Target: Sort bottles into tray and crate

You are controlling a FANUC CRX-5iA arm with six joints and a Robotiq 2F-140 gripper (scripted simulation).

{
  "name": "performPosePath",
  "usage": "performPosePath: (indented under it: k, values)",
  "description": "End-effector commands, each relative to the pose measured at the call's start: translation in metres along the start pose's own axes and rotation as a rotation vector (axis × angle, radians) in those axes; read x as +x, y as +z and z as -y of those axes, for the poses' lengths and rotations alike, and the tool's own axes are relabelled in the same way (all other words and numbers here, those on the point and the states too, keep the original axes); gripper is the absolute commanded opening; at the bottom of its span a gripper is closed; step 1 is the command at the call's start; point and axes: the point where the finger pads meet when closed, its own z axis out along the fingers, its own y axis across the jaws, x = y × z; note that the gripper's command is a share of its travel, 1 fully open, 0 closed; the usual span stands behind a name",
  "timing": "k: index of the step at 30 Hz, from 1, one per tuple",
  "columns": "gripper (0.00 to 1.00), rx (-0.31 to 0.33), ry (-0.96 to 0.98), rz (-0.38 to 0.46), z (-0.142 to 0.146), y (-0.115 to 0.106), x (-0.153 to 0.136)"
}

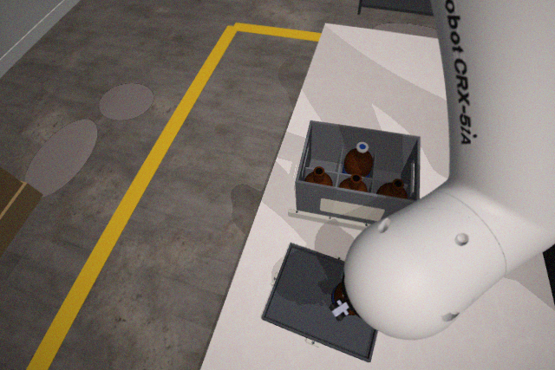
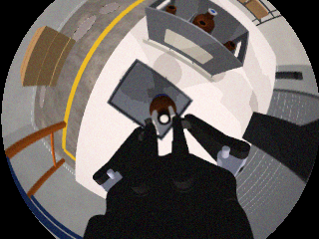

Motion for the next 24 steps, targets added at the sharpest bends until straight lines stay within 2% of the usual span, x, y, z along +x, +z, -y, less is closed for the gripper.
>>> performPosePath:
  k: [1, 18, 19, 24]
  values:
    - [0.00, 0.000, 0.000, 0.000, 0.0000, 0.0005, -0.0002]
    - [0.00, 0.000, 0.000, 0.000, 0.0004, 0.0037, -0.0005]
    - [1.00, 0.000, 0.000, 0.000, 0.0004, 0.0035, -0.0005]
    - [1.00, 0.000, 0.000, 0.000, 0.0004, 0.0035, -0.0005]
